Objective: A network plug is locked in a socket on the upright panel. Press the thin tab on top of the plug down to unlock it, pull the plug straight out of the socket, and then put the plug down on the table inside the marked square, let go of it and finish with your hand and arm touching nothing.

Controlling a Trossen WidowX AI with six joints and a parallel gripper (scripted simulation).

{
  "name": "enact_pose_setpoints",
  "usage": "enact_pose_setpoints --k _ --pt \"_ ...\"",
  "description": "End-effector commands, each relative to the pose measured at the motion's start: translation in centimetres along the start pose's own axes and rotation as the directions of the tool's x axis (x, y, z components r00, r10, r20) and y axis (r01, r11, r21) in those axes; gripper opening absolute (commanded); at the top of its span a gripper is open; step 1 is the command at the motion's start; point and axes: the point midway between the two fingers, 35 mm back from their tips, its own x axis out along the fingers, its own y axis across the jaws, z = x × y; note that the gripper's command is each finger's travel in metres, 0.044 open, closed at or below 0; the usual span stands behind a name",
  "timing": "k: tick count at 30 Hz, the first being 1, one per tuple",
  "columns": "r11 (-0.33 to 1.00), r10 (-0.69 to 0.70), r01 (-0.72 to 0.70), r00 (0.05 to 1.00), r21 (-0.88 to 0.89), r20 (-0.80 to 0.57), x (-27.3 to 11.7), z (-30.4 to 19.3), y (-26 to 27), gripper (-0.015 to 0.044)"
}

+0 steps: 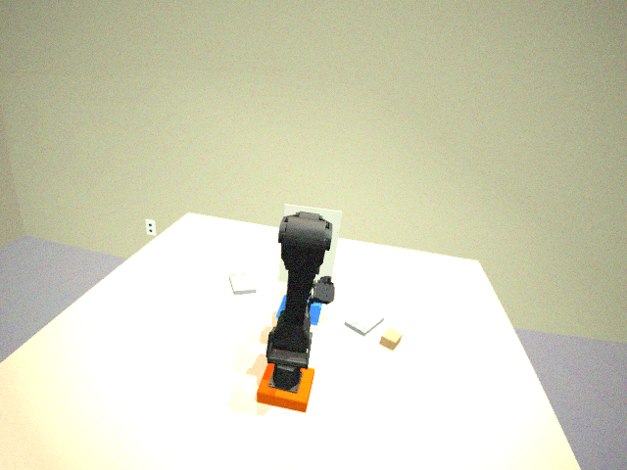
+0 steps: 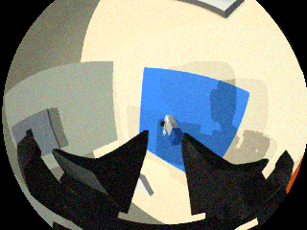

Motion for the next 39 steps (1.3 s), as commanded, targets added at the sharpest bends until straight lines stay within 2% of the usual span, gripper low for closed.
enact_pose_setpoints --k 1,39 --pt "1.000 0.002 -0.002 1.000 0.000 0.000 -0.3 0.0 0.1 0.0156" --pt "1.000 0.002 -0.002 1.000 -0.002 -0.002 -4.0 -0.1 2.0 0.0156"
